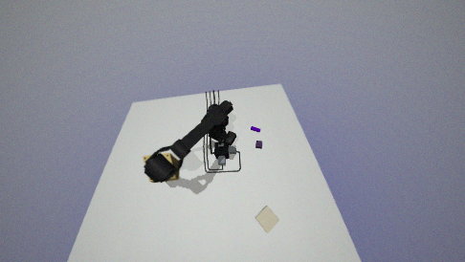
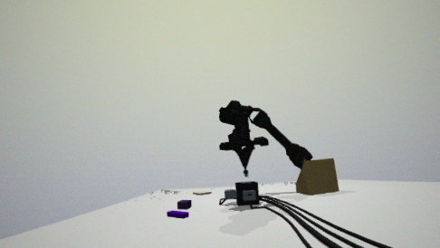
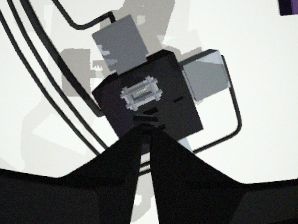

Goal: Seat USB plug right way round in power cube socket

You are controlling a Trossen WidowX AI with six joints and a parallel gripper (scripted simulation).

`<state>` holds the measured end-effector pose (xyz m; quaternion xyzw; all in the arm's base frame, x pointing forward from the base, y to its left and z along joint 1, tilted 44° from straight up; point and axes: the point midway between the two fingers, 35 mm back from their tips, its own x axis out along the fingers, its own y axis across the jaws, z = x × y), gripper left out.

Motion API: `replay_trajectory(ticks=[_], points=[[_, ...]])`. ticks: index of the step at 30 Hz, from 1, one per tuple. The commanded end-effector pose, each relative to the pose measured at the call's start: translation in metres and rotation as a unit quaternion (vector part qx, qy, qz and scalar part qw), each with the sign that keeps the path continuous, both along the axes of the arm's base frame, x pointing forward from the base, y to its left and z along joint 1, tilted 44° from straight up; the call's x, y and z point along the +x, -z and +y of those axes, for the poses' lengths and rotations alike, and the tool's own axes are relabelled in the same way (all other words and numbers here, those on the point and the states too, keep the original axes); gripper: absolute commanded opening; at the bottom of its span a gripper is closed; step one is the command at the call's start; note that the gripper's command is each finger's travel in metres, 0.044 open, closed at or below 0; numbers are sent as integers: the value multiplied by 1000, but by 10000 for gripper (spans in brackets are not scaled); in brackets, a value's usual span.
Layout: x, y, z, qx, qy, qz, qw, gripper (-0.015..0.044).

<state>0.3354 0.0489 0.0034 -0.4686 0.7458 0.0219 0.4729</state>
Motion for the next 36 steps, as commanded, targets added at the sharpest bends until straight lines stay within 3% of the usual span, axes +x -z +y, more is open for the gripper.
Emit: replay_trajectory(ticks=[1,16,36], points=[[0,0,0,6,-39,37,999,0],[0,0,0,27,-173,162,971,0],[0,1,0,29,-174,161,971,0]])
